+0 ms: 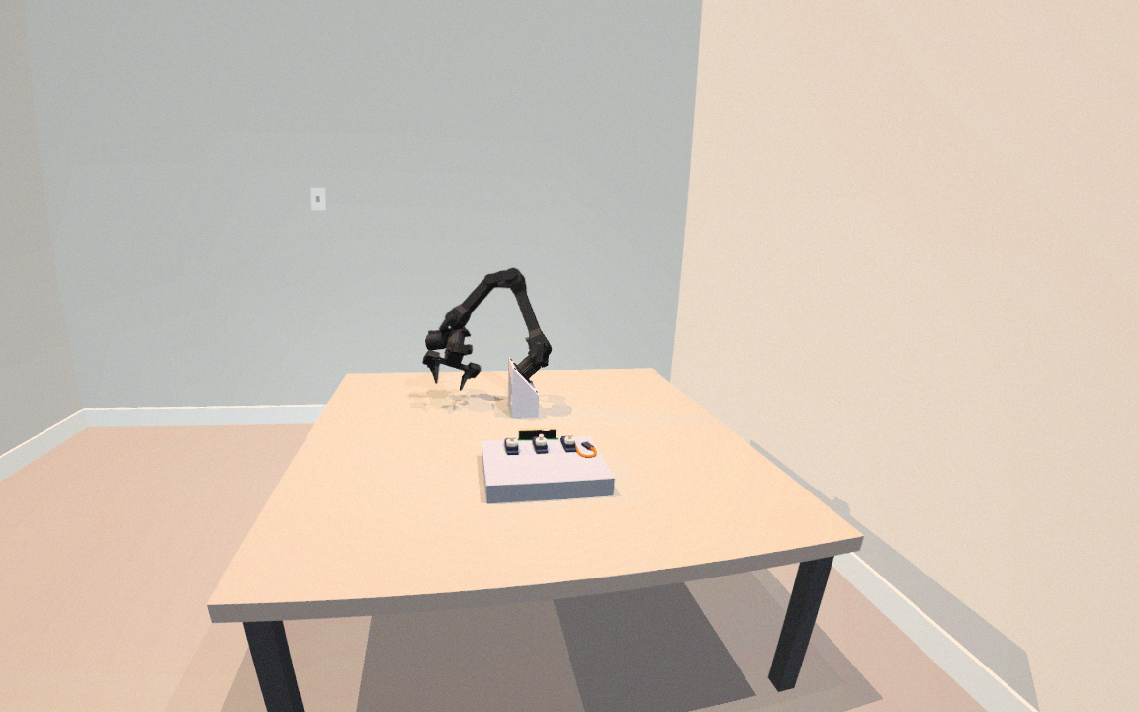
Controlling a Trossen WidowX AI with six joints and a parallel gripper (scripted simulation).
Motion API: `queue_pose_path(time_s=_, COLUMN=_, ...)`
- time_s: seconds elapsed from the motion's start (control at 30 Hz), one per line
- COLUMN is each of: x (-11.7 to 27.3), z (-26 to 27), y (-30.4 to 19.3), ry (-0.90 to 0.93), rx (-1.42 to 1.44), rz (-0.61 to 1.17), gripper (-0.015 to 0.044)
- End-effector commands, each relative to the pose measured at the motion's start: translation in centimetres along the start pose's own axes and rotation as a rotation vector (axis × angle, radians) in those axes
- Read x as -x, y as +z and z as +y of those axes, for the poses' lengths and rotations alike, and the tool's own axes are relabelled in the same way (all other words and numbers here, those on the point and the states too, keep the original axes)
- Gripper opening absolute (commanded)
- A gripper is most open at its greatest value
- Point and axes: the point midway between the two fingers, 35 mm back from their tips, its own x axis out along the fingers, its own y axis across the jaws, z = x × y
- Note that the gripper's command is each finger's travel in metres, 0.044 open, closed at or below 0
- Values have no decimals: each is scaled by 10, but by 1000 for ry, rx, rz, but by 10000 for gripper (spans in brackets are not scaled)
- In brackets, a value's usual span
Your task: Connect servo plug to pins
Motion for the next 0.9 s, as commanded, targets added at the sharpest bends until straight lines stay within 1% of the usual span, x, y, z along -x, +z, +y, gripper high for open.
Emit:
queue_pose_path(time_s=0.0, x=0, z=0, y=0, ry=0, rx=0, rz=1, gripper=374)
queue_pose_path(time_s=0.33, x=4, z=-7, y=5, ry=1, rx=1, rz=57, gripper=115)
queue_pose_path(time_s=0.87, x=14, z=-30, y=28, ry=-11, rx=25, rz=205, gripper=115)
